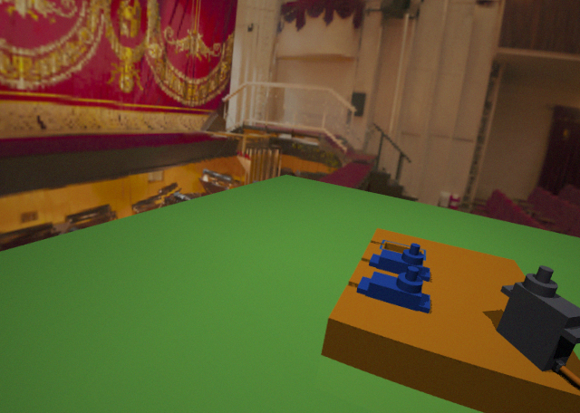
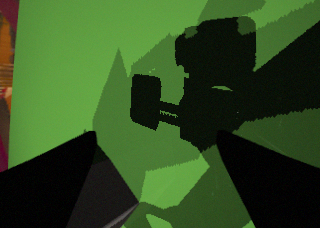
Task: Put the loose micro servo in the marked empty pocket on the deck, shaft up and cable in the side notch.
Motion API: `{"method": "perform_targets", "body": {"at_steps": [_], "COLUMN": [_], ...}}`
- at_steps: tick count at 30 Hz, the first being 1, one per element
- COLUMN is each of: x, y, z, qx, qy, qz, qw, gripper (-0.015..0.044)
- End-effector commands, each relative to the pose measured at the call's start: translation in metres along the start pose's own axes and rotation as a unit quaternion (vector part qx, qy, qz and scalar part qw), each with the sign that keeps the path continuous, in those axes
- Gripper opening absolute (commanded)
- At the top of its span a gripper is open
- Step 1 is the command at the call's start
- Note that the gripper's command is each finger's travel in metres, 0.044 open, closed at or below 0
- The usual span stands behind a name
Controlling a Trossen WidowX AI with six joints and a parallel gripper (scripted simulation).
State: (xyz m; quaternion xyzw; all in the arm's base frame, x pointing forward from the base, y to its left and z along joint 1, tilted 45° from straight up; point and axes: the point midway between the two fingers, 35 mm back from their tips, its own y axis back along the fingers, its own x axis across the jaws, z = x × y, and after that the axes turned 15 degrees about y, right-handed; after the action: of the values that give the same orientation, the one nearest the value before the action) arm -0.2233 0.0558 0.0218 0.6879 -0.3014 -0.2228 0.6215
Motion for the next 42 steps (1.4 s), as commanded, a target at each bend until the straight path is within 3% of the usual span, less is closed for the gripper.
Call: {"method": "perform_targets", "body": {"at_steps": [1, 12, 23, 30, 42], "x": [0.000, -0.017, -0.048, -0.069, -0.073], "y": [0.000, 0.012, 0.044, 0.080, 0.091], "z": [0.000, -0.016, -0.083, -0.139, -0.157], "qx": [0.000, -0.037, -0.116, -0.138, -0.139], "qy": [-0.001, -0.034, -0.091, -0.143, -0.147], "qz": [0.000, -0.013, -0.064, -0.153, -0.194], "qw": [1.000, 0.999, 0.987, 0.968, 0.960], "gripper": [0.0426, 0.0440, 0.0440, 0.0440, 0.0440]}}
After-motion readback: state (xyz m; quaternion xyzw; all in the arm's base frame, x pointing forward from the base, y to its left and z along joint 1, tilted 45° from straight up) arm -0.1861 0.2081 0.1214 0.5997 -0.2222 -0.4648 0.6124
